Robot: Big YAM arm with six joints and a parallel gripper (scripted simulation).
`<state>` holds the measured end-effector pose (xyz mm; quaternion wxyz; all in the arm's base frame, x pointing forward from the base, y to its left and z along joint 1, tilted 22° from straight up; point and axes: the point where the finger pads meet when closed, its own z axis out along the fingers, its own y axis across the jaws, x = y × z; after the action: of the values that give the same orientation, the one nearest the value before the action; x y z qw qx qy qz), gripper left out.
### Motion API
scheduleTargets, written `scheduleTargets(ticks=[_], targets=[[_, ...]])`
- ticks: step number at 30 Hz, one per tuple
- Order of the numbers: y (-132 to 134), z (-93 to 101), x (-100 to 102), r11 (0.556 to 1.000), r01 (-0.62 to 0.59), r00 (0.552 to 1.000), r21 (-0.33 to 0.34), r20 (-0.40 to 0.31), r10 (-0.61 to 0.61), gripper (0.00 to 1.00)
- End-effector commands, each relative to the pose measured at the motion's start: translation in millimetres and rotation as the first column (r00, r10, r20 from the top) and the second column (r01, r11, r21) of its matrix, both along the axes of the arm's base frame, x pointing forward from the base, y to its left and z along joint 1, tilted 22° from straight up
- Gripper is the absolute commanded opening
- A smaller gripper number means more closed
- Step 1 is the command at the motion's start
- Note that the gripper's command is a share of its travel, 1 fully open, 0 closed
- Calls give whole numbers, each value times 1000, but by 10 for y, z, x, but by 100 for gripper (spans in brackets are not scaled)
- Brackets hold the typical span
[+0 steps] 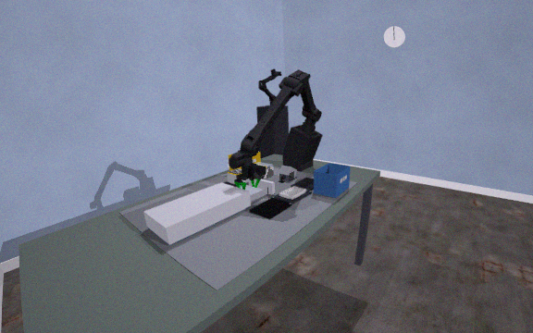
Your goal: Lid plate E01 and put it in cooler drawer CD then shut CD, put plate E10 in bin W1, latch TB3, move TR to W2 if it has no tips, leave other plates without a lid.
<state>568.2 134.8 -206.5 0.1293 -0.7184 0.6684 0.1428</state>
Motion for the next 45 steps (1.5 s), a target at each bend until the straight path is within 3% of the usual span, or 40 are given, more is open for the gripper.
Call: scheduleTargets(ticks=[1, 45], targets=[[32, 75, 231, 1000, 10, 999, 7, 42, -11, 0], [137, -6, 217, 1000, 0, 999, 7, 42, 0, 0]])
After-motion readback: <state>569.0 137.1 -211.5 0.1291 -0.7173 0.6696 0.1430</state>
